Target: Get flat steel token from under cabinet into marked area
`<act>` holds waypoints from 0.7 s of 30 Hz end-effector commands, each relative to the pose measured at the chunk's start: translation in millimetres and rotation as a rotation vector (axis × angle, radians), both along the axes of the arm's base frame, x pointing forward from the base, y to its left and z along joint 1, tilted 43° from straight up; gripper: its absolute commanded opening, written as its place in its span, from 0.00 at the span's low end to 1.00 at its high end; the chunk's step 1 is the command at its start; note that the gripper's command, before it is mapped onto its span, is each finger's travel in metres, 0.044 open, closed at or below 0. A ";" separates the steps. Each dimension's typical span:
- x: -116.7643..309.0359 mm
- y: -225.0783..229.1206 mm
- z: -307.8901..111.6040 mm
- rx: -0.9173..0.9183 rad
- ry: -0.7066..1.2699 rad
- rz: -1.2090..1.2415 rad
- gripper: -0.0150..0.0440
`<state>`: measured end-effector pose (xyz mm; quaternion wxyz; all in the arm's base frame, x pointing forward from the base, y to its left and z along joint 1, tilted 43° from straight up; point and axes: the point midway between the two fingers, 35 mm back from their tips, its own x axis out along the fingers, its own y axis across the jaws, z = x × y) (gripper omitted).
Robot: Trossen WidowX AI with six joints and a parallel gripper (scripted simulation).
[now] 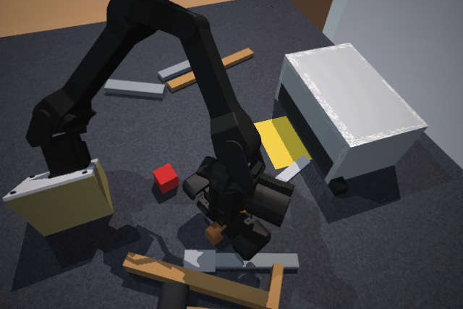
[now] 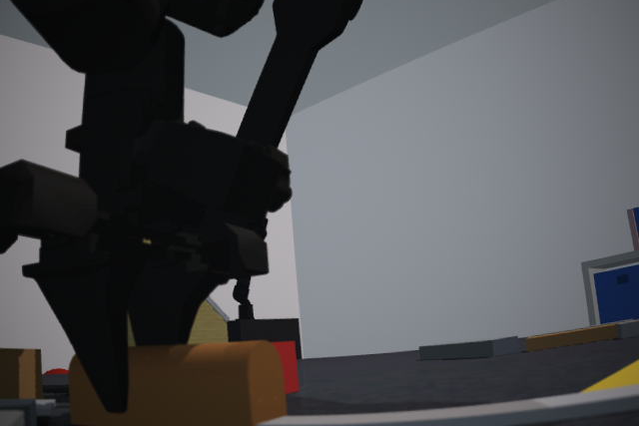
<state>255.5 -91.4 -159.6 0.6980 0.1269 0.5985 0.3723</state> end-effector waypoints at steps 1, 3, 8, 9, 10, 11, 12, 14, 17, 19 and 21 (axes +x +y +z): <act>0.5 -0.3 0.2 0.000 -0.001 0.000 0.25; 1.9 0.0 0.5 -0.001 0.001 -0.002 0.25; 9.0 1.6 1.9 0.000 0.012 -0.011 0.25; 10.8 2.0 2.3 0.000 0.014 -0.013 0.25; 12.4 2.4 2.7 0.000 0.016 -0.015 0.25; 14.2 2.9 3.1 0.000 0.018 -0.016 0.25; 15.8 3.3 3.5 0.000 0.019 -0.018 0.25; 19.1 4.1 4.2 0.000 0.022 -0.020 0.25; 24.2 5.4 5.3 0.000 0.025 -0.022 0.25; 27.5 6.2 6.1 0.000 0.026 -0.024 0.25; 30.8 7.0 6.8 0.000 0.027 -0.025 0.25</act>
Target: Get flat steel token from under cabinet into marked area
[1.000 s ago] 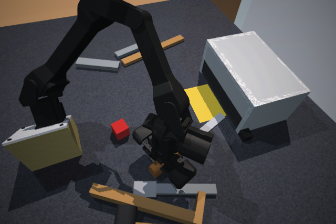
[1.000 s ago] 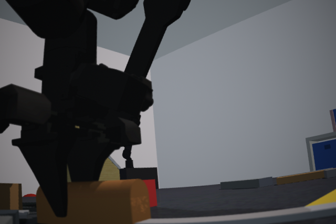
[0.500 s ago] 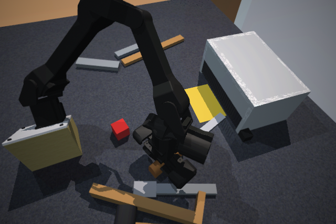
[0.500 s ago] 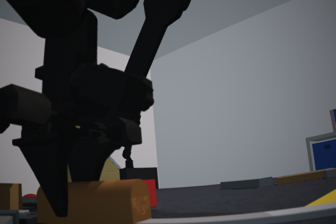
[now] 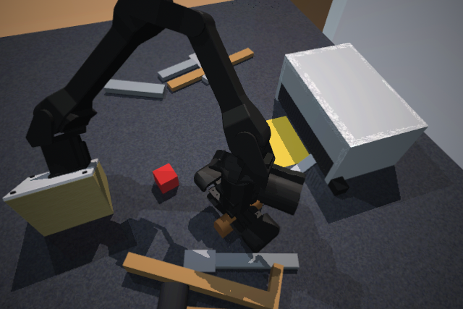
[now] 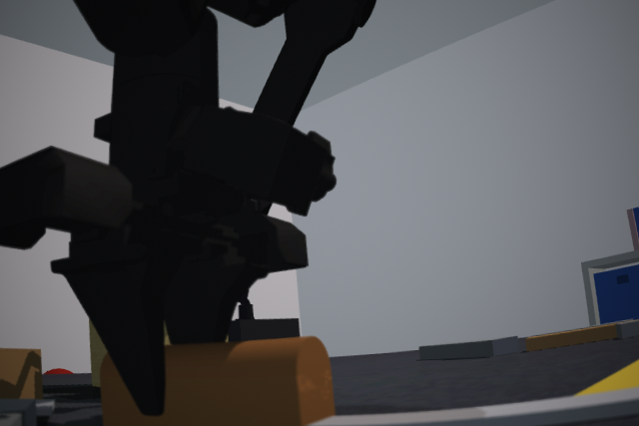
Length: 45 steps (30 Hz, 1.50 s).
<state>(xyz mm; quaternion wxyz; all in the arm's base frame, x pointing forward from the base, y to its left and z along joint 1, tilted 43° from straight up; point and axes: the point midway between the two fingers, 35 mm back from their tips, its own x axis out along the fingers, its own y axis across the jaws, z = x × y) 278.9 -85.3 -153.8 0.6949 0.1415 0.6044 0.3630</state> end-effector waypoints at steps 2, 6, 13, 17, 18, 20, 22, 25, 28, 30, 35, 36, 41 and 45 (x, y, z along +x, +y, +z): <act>10.4 1.6 1.7 -0.005 0.003 0.001 0.25; 16.7 3.1 3.1 -0.005 0.004 0.000 0.25; 27.2 5.6 5.4 -0.004 0.004 -0.001 0.25; 33.0 6.9 6.7 -0.004 0.004 -0.001 0.25; 34.4 7.2 7.0 -0.004 0.004 -0.001 0.25; 37.1 7.9 7.6 -0.004 0.004 -0.002 0.25; 39.9 8.5 8.2 -0.004 0.004 -0.002 0.25; 44.0 9.4 9.1 -0.004 0.004 -0.002 0.25; 47.9 10.3 10.0 -0.004 0.004 -0.002 0.25; 50.5 10.9 10.5 -0.004 0.004 -0.002 0.25; 57.0 12.3 11.9 -0.003 0.004 -0.002 0.25; 58.2 12.6 12.2 -0.003 0.004 -0.002 0.25; 64.4 13.9 13.5 -0.003 0.003 -0.002 0.25; 69.3 15.0 14.6 -0.003 0.003 -0.002 0.25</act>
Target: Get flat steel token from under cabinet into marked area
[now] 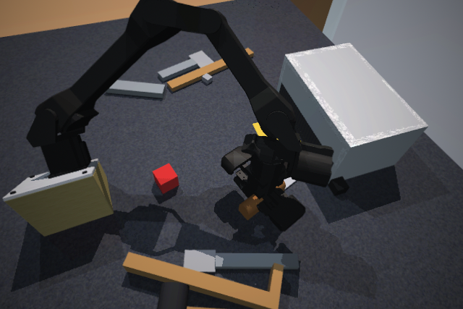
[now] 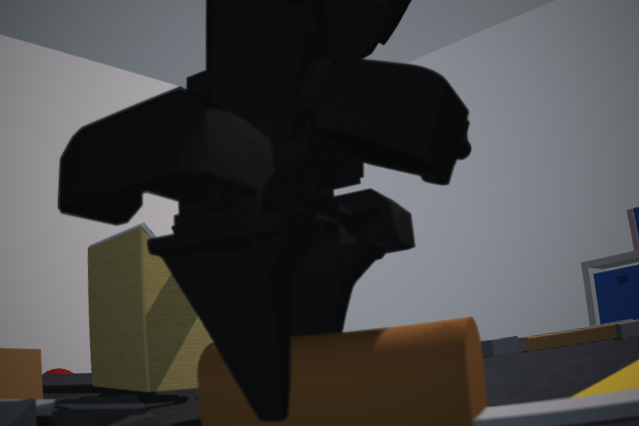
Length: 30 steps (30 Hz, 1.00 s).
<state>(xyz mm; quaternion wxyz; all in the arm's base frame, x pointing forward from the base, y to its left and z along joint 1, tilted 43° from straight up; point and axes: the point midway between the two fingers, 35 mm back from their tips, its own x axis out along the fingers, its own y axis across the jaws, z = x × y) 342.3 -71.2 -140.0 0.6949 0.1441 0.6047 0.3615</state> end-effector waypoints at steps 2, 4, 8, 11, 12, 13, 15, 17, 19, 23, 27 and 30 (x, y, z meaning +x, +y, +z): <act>8.1 1.3 1.3 -0.005 0.000 0.003 0.25; 10.4 1.8 1.8 -0.004 0.000 0.003 0.25; 15.0 2.8 2.9 -0.004 0.000 0.003 0.25; 18.4 3.5 3.6 -0.004 0.000 0.003 0.25; 19.5 3.8 3.9 -0.004 0.000 0.003 0.25; 20.6 4.0 4.1 -0.004 0.000 0.003 0.25; 22.8 4.5 4.6 -0.004 -0.001 0.003 0.25; 25.0 4.9 5.1 -0.004 -0.001 0.003 0.25; 27.2 5.4 5.6 -0.004 -0.001 0.003 0.25; 31.4 6.3 6.5 -0.004 -0.001 0.003 0.25; 35.6 7.2 7.5 -0.004 -0.001 0.003 0.25; 38.7 7.8 8.2 -0.004 -0.002 0.003 0.25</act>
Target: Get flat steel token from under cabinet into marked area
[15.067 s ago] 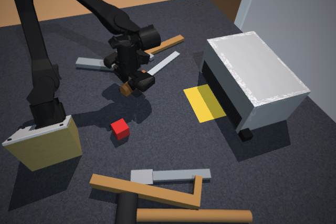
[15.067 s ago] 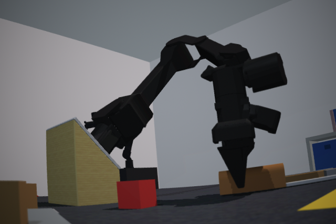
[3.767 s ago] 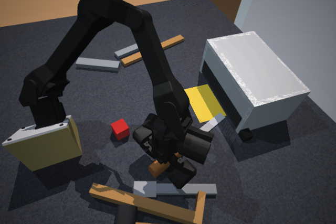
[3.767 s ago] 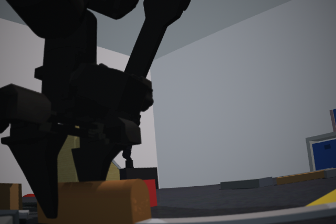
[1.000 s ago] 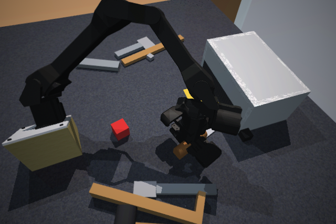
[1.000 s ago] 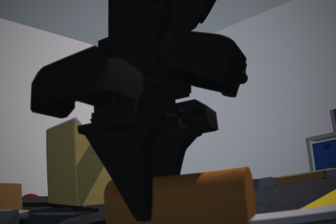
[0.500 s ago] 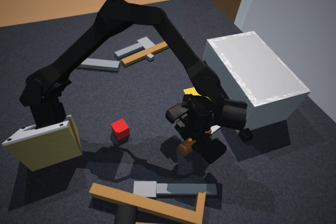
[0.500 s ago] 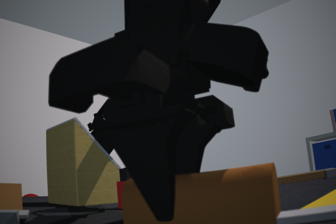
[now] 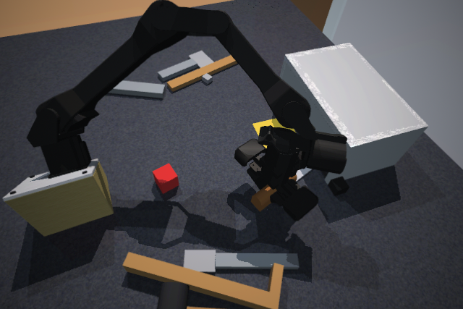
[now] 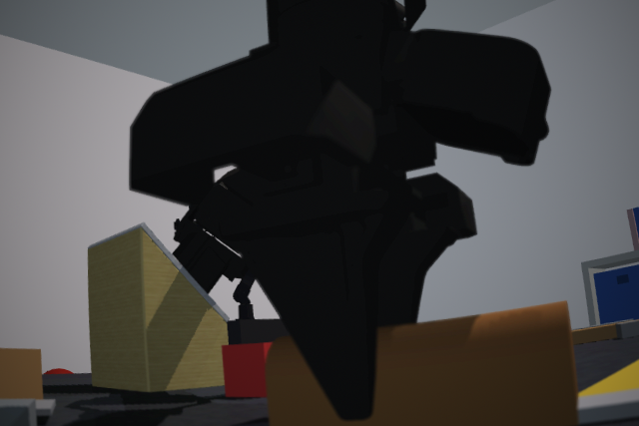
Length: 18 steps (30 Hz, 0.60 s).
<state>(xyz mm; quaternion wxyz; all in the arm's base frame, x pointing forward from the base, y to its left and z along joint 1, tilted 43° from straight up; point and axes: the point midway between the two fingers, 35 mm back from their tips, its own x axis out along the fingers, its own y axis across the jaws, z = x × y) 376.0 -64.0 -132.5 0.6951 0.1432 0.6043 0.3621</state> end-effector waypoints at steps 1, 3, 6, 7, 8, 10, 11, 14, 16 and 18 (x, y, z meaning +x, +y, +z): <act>6.1 1.0 0.9 -0.003 0.000 0.001 0.25; 8.1 1.4 1.4 -0.003 0.000 0.001 0.25; 11.2 2.1 2.2 -0.003 0.000 0.001 0.25; 12.2 2.4 2.4 -0.003 0.000 0.001 0.25; 13.3 2.6 2.7 -0.003 0.000 0.001 0.25; 15.2 3.1 3.2 -0.003 0.000 0.001 0.25; 16.1 3.3 3.4 -0.003 -0.001 0.001 0.25; 18.8 4.1 4.1 -0.003 -0.001 0.001 0.25; 20.7 4.5 4.6 -0.003 -0.001 0.001 0.25; 22.3 5.0 5.1 -0.002 -0.001 0.001 0.25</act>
